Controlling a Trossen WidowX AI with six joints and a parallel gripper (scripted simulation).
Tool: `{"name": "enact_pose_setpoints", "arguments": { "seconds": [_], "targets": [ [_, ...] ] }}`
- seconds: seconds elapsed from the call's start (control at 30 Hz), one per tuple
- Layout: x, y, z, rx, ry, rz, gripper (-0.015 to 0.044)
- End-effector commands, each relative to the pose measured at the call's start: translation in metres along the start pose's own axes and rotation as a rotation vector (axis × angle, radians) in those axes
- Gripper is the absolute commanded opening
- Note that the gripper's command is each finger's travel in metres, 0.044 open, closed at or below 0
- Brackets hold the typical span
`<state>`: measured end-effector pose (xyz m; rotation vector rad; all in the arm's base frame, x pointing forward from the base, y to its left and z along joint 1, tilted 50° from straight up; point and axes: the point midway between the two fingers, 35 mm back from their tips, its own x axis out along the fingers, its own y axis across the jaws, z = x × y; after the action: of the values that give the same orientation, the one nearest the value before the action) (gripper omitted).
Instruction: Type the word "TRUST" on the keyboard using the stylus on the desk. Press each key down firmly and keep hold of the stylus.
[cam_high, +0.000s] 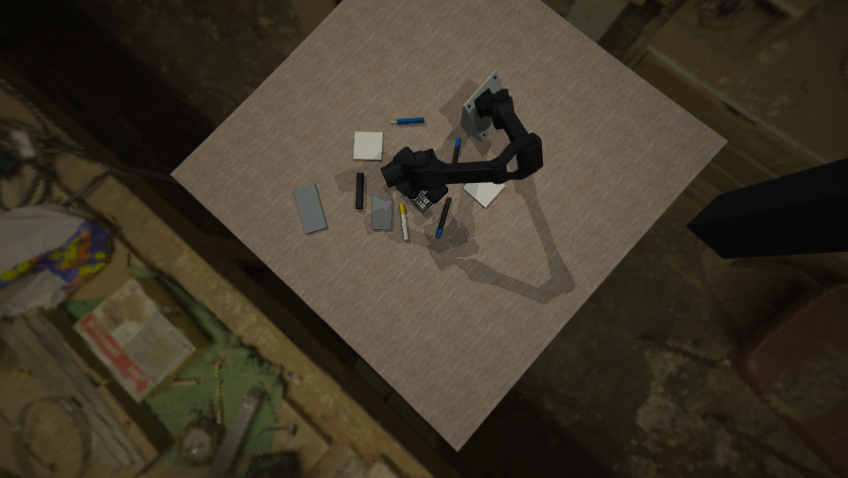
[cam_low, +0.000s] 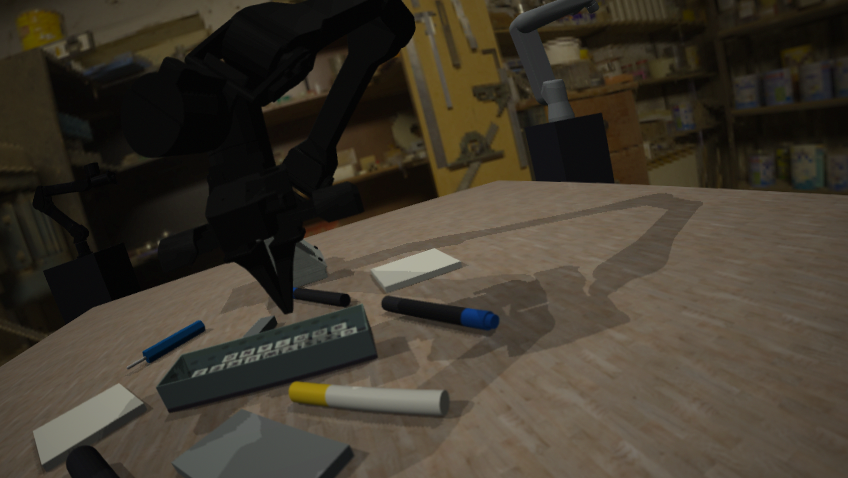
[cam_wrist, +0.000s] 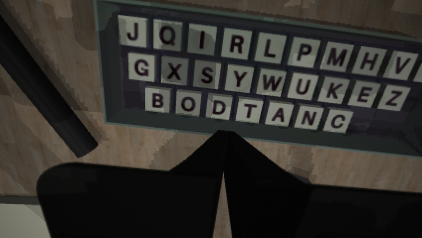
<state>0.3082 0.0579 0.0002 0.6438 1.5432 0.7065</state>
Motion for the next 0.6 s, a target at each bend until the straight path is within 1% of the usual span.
{"name": "enact_pose_setpoints", "arguments": {
  "seconds": [0.0, 0.37, 0.4, 0.5, 0.57],
  "targets": [
    [-0.001, 0.009, -0.003, 0.019, -0.001, 0.005, 0.0000],
    [-0.003, 0.009, -0.003, 0.019, -0.001, 0.005, 0.0000],
    [-0.010, 0.008, -0.002, 0.020, -0.001, 0.003, 0.0000],
    [-0.051, 0.008, -0.002, 0.020, -0.001, 0.001, 0.0000],
    [-0.061, 0.008, -0.003, 0.020, 0.000, 0.002, 0.0000]
  ]
}}
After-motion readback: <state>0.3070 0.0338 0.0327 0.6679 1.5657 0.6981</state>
